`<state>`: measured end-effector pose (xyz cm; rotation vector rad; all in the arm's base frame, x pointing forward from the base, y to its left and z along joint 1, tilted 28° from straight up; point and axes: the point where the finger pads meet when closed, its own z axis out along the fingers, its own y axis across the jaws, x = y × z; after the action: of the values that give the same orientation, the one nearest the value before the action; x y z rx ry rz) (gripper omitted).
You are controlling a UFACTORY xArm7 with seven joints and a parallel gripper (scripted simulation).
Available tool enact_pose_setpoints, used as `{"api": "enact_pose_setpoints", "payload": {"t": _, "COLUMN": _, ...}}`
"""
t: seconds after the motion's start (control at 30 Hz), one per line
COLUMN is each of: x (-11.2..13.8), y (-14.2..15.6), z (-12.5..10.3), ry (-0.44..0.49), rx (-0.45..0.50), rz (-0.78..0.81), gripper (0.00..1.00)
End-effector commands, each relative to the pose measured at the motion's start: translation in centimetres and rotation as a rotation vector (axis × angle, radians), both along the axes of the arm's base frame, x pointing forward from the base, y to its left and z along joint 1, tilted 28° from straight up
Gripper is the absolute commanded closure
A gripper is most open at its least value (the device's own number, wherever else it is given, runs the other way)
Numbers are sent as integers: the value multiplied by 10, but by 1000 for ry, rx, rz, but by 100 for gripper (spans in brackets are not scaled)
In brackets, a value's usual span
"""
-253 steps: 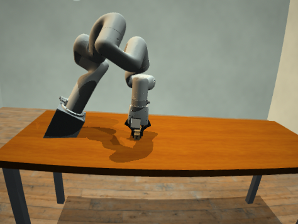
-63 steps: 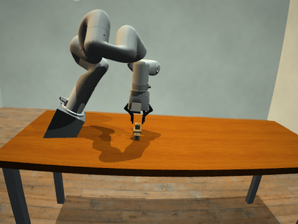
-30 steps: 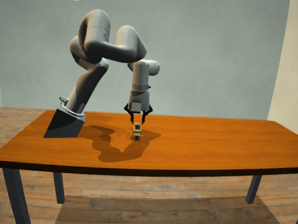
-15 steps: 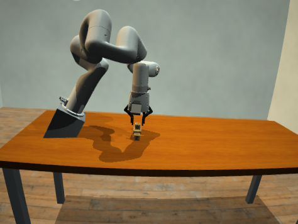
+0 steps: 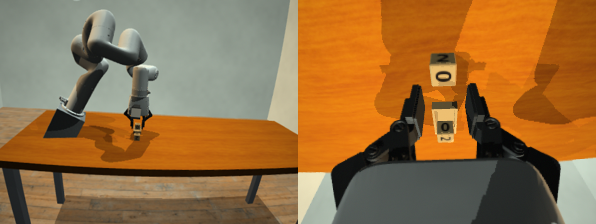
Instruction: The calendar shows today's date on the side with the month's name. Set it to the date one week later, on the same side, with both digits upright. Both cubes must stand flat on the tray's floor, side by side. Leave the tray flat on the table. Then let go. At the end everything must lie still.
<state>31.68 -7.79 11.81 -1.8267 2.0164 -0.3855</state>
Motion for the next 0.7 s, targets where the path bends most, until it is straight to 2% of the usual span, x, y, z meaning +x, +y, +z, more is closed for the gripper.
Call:
{"api": "enact_pose_setpoints", "payload": {"t": 0.0, "x": 4, "y": 0, "z": -5, "ry": -2, "rx": -1, "rz": -1, "gripper": 53}}
{"api": "enact_pose_setpoints", "payload": {"t": 0.67, "x": 12, "y": 1, "z": -21, "ry": -2, "rx": -1, "rz": -1, "gripper": 53}}
